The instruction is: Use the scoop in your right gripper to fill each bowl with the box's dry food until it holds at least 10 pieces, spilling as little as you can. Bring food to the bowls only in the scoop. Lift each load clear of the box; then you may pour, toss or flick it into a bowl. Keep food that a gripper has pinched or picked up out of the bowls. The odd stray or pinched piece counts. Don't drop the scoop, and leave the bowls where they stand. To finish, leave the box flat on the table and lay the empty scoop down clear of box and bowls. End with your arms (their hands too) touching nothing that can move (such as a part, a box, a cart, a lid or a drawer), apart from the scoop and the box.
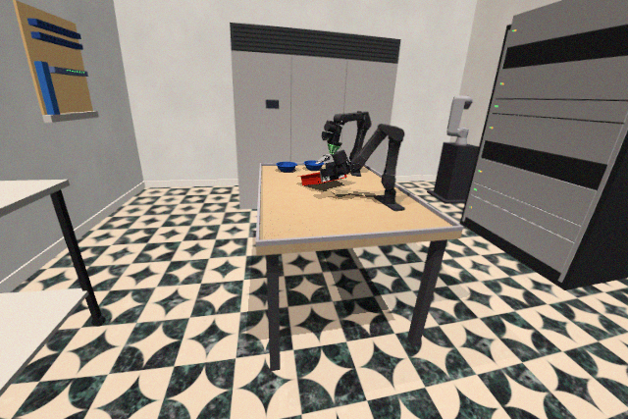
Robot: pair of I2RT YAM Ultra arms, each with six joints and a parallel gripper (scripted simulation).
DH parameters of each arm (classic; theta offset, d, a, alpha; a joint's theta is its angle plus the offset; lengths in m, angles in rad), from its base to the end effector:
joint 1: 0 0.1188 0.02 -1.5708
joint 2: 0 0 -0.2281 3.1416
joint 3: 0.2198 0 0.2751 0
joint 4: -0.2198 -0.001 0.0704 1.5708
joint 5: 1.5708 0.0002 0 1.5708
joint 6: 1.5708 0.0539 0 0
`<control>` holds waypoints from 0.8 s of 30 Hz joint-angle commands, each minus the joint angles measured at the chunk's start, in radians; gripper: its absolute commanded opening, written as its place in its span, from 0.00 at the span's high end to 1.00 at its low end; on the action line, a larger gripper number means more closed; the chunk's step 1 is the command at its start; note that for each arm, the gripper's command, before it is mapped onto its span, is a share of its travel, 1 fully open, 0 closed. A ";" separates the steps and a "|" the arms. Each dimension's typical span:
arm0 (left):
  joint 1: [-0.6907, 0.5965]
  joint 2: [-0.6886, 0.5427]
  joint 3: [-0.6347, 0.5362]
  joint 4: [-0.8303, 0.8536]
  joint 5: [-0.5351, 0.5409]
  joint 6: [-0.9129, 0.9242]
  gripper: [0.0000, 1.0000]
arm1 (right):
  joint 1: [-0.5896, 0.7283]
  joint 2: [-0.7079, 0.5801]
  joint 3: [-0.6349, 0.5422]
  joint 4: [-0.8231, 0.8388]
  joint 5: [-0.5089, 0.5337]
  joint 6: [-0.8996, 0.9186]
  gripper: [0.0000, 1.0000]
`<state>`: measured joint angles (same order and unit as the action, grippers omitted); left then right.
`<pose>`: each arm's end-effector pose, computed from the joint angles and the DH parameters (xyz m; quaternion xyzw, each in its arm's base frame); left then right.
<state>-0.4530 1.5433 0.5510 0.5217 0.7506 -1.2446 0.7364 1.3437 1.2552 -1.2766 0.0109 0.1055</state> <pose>0.2618 -0.1672 0.1048 -0.1290 0.8057 -0.5715 0.0869 0.1972 0.1793 0.2553 -0.3081 0.9458 0.0370 0.0959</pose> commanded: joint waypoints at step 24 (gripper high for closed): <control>0.004 -0.052 0.040 0.044 0.009 0.014 1.00 | 0.181 0.197 0.175 -0.021 -0.009 0.016 1.00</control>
<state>-0.4530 1.5433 0.5510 0.5217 0.7506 -1.2446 0.9203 1.5238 1.3956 -1.3151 0.0132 0.1314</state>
